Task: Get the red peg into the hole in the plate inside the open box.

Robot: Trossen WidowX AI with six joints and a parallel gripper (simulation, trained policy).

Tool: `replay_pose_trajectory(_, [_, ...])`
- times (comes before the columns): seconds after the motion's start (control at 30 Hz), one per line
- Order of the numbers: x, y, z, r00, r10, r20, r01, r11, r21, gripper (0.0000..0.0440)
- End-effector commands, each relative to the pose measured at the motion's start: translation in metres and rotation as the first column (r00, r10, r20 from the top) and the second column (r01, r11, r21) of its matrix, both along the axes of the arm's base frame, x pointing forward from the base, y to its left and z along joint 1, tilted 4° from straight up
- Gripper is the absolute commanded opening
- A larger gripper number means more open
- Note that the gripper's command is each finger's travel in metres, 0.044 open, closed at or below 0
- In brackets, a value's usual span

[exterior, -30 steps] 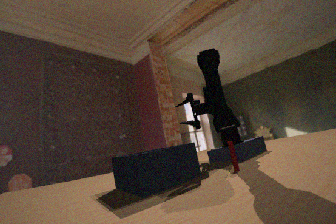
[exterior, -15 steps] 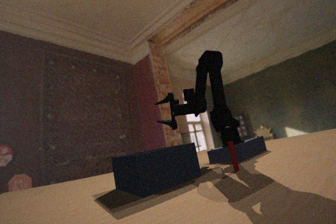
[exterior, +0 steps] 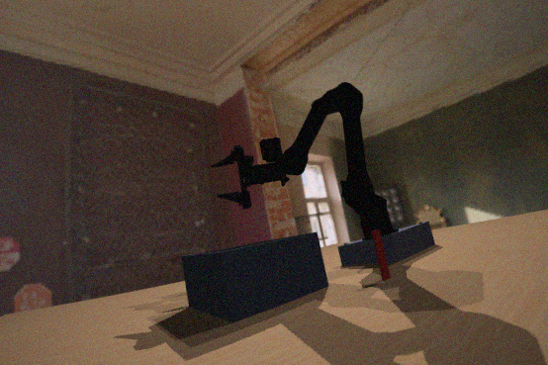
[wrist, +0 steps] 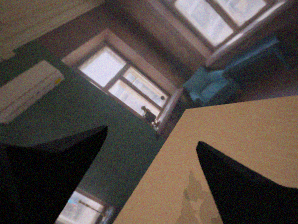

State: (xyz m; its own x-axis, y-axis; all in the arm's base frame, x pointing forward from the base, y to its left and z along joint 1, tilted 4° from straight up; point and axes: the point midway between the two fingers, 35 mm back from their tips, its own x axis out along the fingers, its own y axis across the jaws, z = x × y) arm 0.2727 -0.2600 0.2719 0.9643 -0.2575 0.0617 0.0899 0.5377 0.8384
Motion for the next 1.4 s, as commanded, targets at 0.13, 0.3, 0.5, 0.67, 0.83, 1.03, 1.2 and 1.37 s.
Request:
replay_pose_trajectory(0.13, [0.052, 0.029, 0.001, 0.994, 0.041, -0.097, -0.041, 0.999, 0.0, 0.044])
replay_pose_trajectory(0.3, [0.082, 0.06, -0.006, 0.977, 0.083, -0.197, -0.079, 0.996, 0.028, 0.044])
replay_pose_trajectory(0.5, [0.107, 0.108, -0.023, 0.929, 0.148, -0.34, -0.128, 0.988, 0.081, 0.044])
replay_pose_trajectory(0.67, [0.114, 0.153, -0.041, 0.858, 0.21, -0.468, -0.166, 0.977, 0.134, 0.044])
replay_pose_trajectory(0.83, [0.109, 0.2, -0.059, 0.76, 0.27, -0.591, -0.2, 0.963, 0.182, 0.044])
replay_pose_trajectory(1.03, [0.087, 0.253, -0.078, 0.615, 0.327, -0.718, -0.228, 0.945, 0.235, 0.044])
replay_pose_trajectory(1.2, [0.06, 0.29, -0.092, 0.483, 0.355, -0.801, -0.236, 0.933, 0.271, 0.044])
replay_pose_trajectory(1.37, [0.028, 0.32, -0.103, 0.35, 0.363, -0.863, -0.228, 0.927, 0.298, 0.044])
